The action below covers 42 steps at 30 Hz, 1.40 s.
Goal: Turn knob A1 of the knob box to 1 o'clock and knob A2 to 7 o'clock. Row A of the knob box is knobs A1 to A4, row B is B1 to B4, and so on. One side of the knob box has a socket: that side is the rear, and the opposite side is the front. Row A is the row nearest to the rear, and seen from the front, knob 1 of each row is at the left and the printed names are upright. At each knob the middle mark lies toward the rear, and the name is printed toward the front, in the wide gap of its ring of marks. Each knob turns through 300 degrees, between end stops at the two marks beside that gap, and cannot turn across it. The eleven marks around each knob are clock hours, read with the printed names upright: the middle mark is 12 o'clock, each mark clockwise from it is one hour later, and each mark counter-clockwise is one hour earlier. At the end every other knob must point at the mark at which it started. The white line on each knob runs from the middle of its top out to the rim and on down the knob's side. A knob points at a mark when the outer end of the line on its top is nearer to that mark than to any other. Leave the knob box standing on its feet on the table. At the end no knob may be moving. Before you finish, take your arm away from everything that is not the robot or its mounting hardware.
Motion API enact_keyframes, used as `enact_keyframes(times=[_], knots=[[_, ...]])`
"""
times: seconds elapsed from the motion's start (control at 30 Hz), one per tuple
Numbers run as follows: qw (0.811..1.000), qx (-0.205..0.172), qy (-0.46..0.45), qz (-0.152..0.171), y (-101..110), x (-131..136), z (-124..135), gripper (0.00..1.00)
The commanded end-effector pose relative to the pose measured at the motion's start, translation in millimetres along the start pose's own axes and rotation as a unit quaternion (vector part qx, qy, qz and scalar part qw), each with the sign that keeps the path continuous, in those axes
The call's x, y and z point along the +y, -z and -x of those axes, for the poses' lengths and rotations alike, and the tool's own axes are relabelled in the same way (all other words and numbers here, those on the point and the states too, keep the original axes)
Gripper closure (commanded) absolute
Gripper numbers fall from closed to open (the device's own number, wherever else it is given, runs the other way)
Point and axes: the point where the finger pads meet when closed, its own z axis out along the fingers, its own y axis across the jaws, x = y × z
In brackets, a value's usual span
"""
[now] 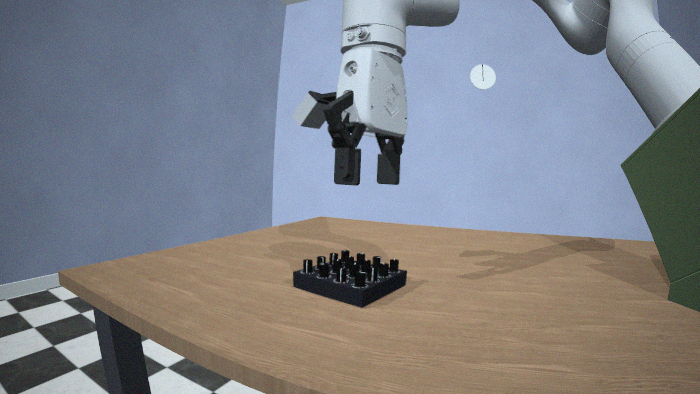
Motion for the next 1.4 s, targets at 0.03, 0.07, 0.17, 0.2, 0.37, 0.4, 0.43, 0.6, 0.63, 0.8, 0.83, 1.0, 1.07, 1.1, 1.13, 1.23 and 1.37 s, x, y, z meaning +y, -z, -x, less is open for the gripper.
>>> enact_keyframes(times=[0.03, 0.07, 0.17, 0.2, 0.37, 0.4, 0.43, 0.6, 0.63, 0.8, 0.83, 1.0, 1.07, 1.1, 1.13, 1.23, 1.37], knots=[[1.000, 0.001, 0.000, 0.000, 1, 0, -1, 0.00], [1.000, 0.001, 0.000, 0.000, 1, 0, -1, 0.00], [1.000, 0.001, 0.003, 0.000, 0, 0, -1, 0.00], [1.000, 0.001, 0.007, -0.001, 0, 0, -1, 0.00], [0.999, 0.000, 0.034, -0.001, -1, 1, -3, 0.00], [0.999, 0.000, 0.050, -0.001, -2, 2, -4, 0.00], [0.998, 0.000, 0.068, -0.001, -3, 2, -6, 0.00], [0.989, 0.000, 0.151, -0.001, -7, 6, -12, 0.00], [0.986, 0.000, 0.166, -0.001, -8, 7, -13, 0.00], [0.971, 0.000, 0.238, -0.001, -11, 10, -19, 0.00], [0.968, 0.000, 0.252, -0.001, -12, 11, -20, 0.00], [0.950, 0.001, 0.314, -0.001, -15, 14, -25, 0.00], [0.941, 0.001, 0.340, -0.001, -16, 15, -27, 0.00], [0.936, 0.001, 0.353, -0.001, -17, 16, -28, 0.00], [0.930, 0.001, 0.367, -0.001, -18, 17, -29, 0.00], [0.913, 0.001, 0.407, -0.001, -20, 19, -32, 0.00], [0.888, 0.001, 0.459, -0.001, -23, 22, -36, 0.00]])
